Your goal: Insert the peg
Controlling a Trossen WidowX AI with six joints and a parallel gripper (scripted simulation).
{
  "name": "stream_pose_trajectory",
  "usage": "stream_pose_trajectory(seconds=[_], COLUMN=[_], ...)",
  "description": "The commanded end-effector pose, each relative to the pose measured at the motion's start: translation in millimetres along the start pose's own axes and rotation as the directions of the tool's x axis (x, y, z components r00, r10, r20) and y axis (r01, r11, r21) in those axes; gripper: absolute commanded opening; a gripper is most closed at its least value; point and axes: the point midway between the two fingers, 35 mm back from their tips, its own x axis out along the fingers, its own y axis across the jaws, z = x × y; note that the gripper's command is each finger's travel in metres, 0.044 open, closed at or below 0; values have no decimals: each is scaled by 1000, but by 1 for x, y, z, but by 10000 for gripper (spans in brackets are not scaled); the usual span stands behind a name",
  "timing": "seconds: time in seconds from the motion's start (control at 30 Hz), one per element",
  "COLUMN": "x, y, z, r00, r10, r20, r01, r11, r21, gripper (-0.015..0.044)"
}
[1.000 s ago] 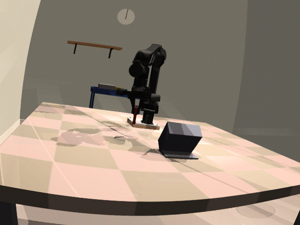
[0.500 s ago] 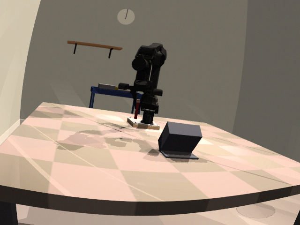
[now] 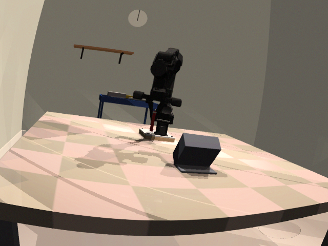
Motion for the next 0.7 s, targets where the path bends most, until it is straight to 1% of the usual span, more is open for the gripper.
stream_pose_trajectory(seconds=[0.0, 0.67], x=[1, 2], y=[4, 24], z=[2, 11], r00=[1000, 987], r10=[-6, -8], r20=[27, 161], r01=[6, 15], r11=[1000, 999], r21=[-5, -44], gripper=[0, 0])
